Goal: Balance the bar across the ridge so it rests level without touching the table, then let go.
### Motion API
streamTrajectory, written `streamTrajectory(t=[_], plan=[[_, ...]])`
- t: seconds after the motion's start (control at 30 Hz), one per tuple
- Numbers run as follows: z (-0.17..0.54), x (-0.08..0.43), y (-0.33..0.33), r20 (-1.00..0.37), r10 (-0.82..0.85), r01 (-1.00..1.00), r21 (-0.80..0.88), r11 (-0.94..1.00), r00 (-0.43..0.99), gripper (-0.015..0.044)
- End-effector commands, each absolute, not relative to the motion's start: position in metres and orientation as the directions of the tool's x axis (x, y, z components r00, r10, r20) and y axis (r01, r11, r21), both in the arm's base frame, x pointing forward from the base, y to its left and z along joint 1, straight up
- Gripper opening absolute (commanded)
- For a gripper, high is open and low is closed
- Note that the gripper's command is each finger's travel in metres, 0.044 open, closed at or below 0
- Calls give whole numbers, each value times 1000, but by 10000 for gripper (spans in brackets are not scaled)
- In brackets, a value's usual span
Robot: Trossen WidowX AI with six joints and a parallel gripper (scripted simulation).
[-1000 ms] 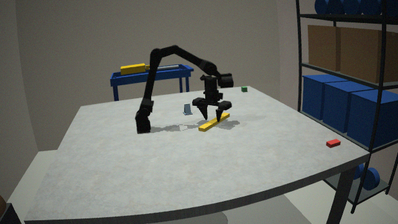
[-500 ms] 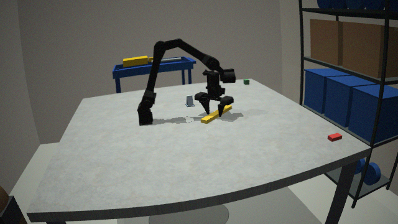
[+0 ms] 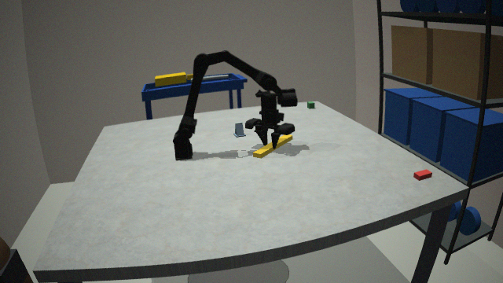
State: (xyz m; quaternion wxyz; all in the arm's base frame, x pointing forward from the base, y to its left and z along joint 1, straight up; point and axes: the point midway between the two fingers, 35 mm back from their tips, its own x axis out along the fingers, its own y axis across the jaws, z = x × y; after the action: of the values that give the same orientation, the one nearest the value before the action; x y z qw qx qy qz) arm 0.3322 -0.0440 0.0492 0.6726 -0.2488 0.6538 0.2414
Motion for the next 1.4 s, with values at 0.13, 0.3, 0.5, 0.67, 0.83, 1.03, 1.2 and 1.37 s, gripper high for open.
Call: streamTrajectory(t=[0.13,0.3,0.5,0.67,0.83,1.03,1.2,1.37], plan=[[50,332,-44,-1000,-1,-650,-19,760,28,78],[60,334,-44,-1000,-1,-650,-19,759,29,0],[75,335,-45,-1000,-1,-651,-20,759,29,0],[88,336,-45,-1000,-2,-651,-20,759,29,0],[101,336,-45,-1000,-2,-652,-20,758,29,0],[117,335,-45,-1000,-3,-652,-21,758,28,0],[130,334,-45,-1000,-3,-652,-21,758,28,0],[142,332,-44,-1000,-3,-653,-21,757,28,0]])
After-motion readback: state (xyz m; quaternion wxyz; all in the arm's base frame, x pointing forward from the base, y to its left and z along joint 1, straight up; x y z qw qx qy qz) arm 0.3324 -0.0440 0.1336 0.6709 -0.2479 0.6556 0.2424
